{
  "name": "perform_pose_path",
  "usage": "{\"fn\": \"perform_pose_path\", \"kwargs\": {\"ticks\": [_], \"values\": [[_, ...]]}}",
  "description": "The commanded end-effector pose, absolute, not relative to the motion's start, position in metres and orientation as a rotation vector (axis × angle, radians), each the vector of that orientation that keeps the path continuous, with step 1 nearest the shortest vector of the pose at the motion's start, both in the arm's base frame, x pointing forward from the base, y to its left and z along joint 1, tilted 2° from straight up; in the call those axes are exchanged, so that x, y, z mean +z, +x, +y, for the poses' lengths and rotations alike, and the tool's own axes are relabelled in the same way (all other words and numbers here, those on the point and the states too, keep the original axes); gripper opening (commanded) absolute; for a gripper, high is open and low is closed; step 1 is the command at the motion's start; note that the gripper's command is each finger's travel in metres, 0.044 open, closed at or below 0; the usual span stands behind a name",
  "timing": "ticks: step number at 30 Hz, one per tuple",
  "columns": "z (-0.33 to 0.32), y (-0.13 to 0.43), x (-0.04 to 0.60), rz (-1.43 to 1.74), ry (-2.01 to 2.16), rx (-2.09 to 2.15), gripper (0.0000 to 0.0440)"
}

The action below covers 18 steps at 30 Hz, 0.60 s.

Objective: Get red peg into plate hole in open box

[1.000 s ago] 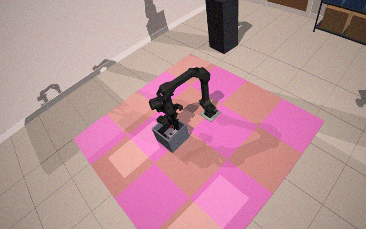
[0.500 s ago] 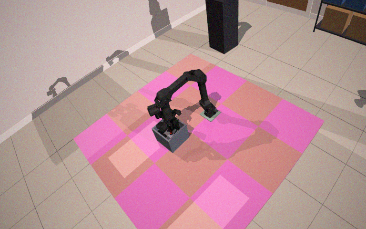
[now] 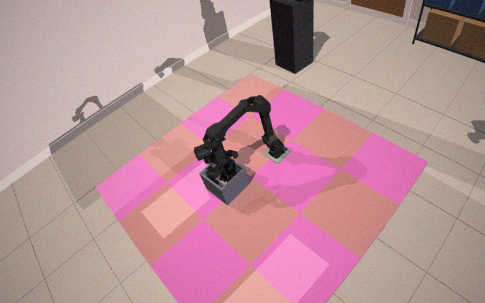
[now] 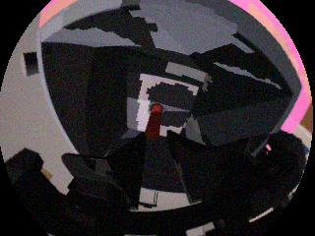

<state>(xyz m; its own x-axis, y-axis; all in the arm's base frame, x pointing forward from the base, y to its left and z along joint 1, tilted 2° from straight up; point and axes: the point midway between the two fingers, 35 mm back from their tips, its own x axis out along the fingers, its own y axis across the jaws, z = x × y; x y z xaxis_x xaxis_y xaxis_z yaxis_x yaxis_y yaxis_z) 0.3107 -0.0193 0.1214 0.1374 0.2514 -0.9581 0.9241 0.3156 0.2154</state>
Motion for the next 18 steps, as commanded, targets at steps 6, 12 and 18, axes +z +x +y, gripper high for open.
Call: {"fn": "perform_pose_path", "kwargs": {"ticks": [6,12,18], "values": [[-0.022,0.314,0.111,1.444,1.185,-0.684,0.0165],[-0.024,0.323,0.120,1.447,1.214,-0.644,0.0158],[-0.024,0.333,0.133,1.437,1.246,-0.580,0.0158]]}}
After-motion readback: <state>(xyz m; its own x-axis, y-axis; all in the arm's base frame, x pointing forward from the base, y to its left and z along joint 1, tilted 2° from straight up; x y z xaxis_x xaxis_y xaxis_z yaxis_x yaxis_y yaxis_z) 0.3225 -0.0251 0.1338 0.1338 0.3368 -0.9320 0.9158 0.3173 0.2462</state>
